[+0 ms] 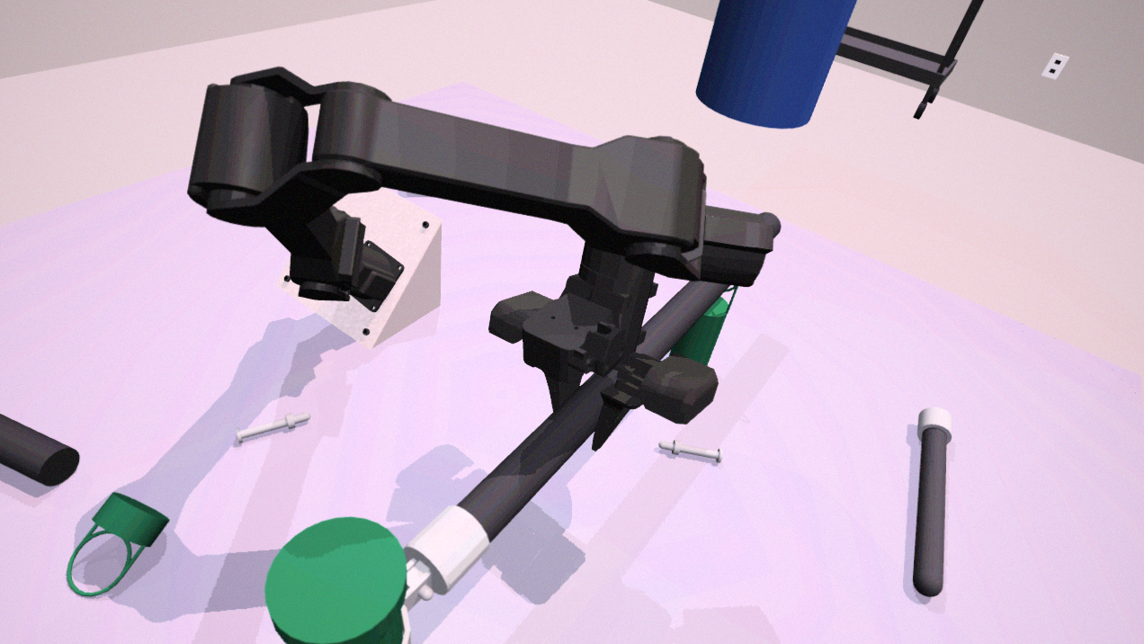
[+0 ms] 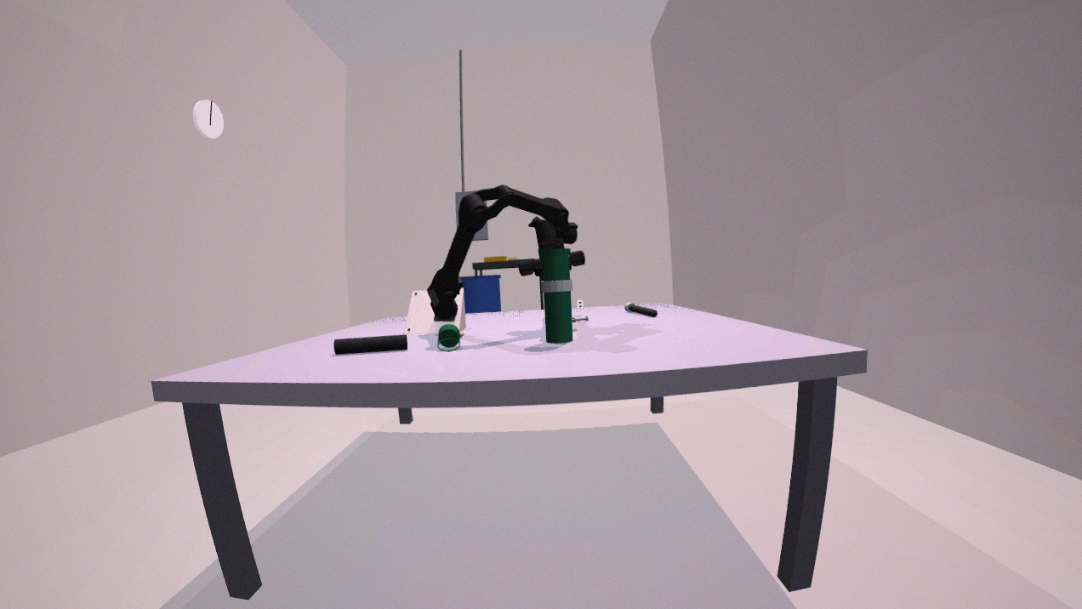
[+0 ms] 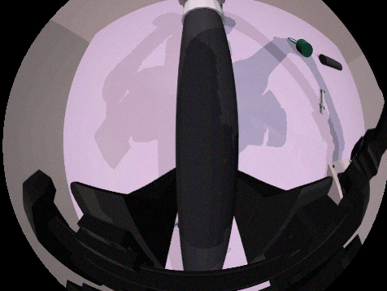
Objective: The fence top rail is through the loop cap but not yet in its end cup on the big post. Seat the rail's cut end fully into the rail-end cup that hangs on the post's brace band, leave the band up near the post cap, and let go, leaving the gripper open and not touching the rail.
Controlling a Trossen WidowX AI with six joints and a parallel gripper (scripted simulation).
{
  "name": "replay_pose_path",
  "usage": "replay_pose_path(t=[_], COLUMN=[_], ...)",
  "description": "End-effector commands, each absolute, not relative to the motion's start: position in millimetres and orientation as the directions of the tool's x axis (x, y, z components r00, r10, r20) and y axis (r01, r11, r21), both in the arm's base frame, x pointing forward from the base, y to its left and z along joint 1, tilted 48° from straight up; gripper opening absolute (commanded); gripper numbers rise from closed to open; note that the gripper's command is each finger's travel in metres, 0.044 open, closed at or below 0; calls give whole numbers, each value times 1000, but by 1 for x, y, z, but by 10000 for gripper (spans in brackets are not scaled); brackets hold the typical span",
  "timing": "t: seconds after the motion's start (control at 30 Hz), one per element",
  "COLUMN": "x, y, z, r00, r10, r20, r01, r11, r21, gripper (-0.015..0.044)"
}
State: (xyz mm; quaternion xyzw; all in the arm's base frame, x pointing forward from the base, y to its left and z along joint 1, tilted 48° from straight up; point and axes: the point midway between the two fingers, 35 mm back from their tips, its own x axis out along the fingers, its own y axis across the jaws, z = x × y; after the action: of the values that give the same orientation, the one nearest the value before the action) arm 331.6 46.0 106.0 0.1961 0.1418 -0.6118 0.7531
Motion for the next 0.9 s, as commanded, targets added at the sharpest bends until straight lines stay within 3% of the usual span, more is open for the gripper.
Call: replay_pose_path(t=[0.0, 0.87], x=[332, 333], y=[45, 42], z=[109, 113], r00=[219, 212], r10=[-869, -866], r20=[-443, -453], r01=[975, 977], r11=[182, 175], r21=[126, 122], gripper=[0, 0])
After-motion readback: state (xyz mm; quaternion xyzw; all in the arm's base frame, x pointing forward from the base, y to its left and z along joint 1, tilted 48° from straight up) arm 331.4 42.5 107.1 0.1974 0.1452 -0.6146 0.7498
